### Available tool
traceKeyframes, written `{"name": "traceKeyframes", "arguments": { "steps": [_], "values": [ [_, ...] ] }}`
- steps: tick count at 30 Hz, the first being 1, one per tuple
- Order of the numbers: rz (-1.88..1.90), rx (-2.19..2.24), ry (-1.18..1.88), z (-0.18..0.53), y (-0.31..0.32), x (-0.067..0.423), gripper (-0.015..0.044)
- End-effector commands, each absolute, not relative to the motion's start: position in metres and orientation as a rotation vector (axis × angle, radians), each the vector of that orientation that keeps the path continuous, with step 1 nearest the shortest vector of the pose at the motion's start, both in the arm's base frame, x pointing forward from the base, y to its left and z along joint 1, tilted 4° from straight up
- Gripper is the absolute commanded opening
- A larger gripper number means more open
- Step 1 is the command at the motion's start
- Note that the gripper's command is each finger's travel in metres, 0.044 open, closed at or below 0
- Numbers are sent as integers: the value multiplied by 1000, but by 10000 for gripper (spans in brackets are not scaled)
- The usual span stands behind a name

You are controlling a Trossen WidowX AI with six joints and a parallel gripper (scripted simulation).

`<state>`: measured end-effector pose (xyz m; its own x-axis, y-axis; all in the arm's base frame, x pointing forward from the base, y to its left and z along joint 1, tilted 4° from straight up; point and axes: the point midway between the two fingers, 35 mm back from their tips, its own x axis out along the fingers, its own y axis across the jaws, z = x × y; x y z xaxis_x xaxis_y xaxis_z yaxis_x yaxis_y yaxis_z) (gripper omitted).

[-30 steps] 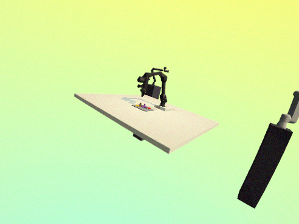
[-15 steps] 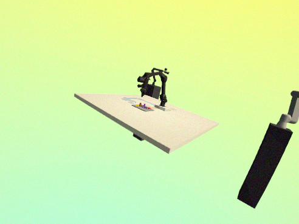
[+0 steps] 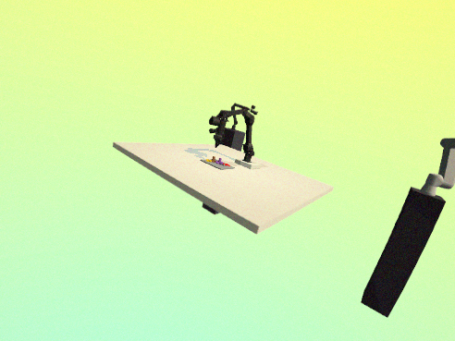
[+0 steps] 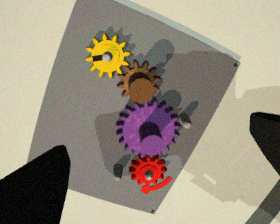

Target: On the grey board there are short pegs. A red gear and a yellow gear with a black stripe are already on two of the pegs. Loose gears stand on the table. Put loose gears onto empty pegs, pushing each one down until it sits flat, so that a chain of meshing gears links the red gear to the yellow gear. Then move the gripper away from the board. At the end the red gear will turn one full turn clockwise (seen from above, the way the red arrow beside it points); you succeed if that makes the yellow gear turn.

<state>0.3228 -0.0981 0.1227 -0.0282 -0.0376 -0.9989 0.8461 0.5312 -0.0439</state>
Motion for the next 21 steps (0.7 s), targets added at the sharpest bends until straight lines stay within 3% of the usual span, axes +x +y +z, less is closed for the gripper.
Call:
{"name": "traceKeyframes", "arguments": {
  "steps": [1,12,21],
  "values": [
    [-830,754,1430,123,-98,322,440],
    [-824,753,1430,124,-86,325,440],
    [-792,760,1436,139,49,327,440]
  ]
}}
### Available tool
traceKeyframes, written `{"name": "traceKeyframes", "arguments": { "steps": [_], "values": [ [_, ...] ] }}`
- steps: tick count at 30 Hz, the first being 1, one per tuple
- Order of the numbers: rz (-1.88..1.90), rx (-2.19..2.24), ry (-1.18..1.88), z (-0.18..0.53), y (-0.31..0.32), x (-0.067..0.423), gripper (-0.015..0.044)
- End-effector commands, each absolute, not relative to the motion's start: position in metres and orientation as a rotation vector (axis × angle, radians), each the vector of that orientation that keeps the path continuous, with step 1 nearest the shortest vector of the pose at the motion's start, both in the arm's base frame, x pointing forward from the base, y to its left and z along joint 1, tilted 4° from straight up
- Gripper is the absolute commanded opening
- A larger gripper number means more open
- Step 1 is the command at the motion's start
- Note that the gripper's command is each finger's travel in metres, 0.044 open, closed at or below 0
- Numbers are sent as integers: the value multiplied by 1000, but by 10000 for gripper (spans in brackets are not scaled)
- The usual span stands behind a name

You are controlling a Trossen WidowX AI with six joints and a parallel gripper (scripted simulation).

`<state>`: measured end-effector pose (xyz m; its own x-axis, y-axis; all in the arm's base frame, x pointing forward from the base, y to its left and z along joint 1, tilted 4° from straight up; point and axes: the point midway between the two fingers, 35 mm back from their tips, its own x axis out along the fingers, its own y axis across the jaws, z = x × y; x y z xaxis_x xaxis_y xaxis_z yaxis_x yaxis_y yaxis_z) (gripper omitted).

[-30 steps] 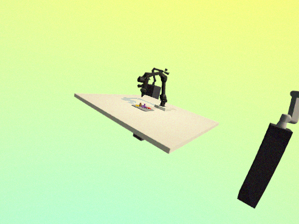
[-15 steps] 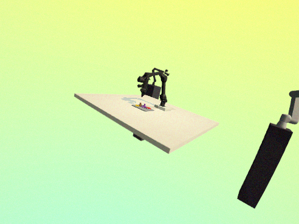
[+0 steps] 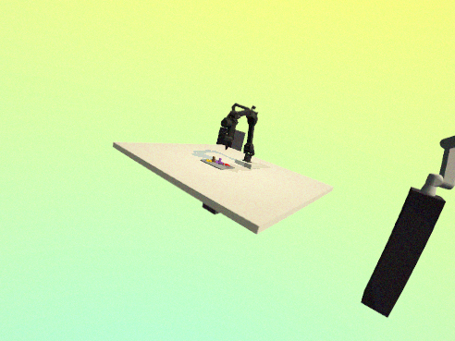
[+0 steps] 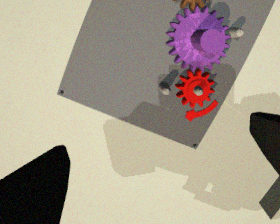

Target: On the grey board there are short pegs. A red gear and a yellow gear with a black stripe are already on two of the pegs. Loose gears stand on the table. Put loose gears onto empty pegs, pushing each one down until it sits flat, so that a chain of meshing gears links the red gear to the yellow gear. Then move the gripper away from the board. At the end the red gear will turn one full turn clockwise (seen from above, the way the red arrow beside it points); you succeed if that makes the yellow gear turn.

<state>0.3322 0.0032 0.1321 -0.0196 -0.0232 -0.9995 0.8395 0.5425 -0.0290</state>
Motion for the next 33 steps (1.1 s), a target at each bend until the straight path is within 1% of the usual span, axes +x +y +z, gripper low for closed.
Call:
{"name": "traceKeyframes", "arguments": {
  "steps": [1,7,14,16,33],
  "values": [
    [-792,762,1436,140,65,323,440],
    [-799,770,1443,150,155,288,440],
    [-814,772,1452,161,238,218,440],
    [-816,772,1452,162,245,210,440],
    [-816,772,1452,162,245,210,440]
  ]
}}
